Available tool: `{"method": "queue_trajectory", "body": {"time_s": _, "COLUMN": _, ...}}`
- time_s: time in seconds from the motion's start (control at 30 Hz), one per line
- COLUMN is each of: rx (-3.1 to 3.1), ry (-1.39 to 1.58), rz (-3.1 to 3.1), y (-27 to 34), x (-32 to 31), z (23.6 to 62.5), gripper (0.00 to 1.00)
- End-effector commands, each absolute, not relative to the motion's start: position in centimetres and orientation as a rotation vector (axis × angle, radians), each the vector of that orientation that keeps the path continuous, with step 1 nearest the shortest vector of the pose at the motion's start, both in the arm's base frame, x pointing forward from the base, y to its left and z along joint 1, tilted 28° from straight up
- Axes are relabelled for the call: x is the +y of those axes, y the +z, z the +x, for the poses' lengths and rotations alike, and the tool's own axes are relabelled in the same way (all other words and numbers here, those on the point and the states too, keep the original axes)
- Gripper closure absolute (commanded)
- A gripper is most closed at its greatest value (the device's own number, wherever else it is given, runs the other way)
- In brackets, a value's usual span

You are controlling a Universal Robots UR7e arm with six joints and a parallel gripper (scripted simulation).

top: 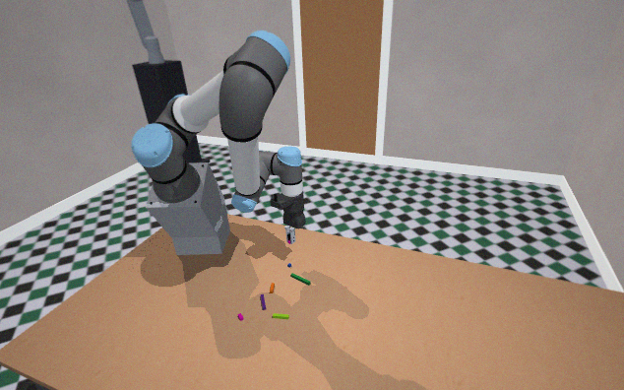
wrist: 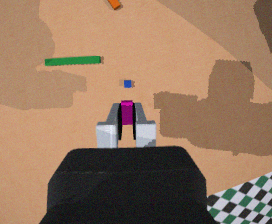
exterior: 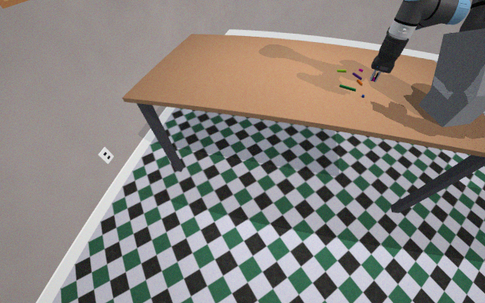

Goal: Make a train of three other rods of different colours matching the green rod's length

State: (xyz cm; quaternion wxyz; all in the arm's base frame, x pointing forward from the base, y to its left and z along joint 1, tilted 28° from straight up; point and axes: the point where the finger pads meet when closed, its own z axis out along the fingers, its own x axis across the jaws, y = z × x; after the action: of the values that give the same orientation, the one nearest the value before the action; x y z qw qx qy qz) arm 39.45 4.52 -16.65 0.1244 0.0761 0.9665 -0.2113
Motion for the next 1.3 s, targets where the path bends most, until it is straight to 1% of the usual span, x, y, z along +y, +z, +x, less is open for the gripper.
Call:
{"method": "queue_trajectory", "body": {"time_s": 0.0, "rx": 2.815, "ry": -0.615, "rz": 0.225, "y": -16.6, "x": 4.5, "z": 39.5, "gripper": 0.76}}
{"method": "queue_trajectory", "body": {"time_s": 0.5, "rx": 2.815, "ry": -0.615, "rz": 0.226, "y": -17.2, "x": 4.3, "z": 39.6, "gripper": 0.76}}
{"method": "queue_trajectory", "body": {"time_s": 1.0, "rx": 2.815, "ry": -0.615, "rz": 0.226, "y": -22.3, "x": 1.8, "z": 40.8, "gripper": 0.76}}
{"method": "queue_trajectory", "body": {"time_s": 1.27, "rx": 2.815, "ry": -0.615, "rz": 0.226, "y": -23.9, "x": 1.0, "z": 41.2, "gripper": 0.76}}
